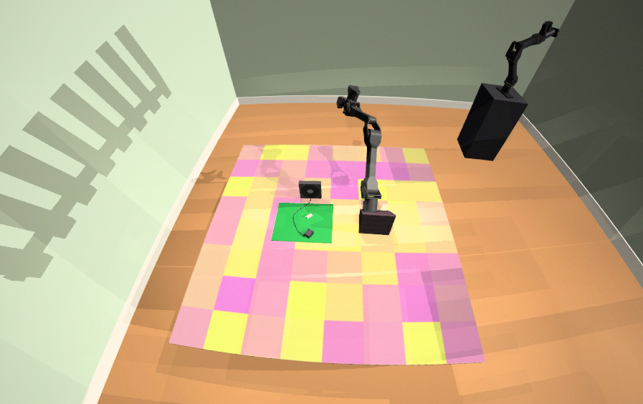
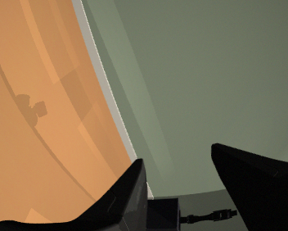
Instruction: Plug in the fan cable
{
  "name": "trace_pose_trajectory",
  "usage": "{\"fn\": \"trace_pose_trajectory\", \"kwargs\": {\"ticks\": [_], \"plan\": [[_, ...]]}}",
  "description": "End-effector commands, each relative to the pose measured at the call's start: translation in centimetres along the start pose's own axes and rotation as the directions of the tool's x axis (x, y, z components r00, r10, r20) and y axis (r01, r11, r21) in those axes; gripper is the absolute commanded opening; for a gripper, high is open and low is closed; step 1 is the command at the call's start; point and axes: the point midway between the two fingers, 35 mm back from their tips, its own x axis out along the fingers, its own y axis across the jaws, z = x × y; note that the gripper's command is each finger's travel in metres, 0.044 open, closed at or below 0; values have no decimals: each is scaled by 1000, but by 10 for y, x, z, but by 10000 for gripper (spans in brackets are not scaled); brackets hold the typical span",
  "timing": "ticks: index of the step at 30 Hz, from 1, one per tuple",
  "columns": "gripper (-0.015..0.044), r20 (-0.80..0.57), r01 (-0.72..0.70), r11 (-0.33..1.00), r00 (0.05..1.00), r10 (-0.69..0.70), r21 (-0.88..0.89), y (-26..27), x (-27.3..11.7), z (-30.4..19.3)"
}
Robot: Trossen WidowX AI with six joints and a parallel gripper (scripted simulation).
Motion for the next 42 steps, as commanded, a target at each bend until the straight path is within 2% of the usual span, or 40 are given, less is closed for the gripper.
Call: {"fn": "trace_pose_trajectory", "kwargs": {"ticks": [1, 9, 19, 24, 30, 38, 42], "plan": [[210, 91, -137, 990, 987, 133, 34, 51, -7, 44], [210, 262, -407, 912, 886, 383, 42, 144, -53, 134], [210, 421, -688, 725, 645, 638, -44, 232, -166, 231], [210, 475, -702, 703, 582, 660, -116, 244, -211, 261], [210, 485, -767, 610, 465, 741, -196, 274, -269, 284], [210, 441, -834, 416, 239, 865, -363, 320, -396, 305], [210, 402, -808, 327, 124, 907, -490, 338, -462, 303]]}}
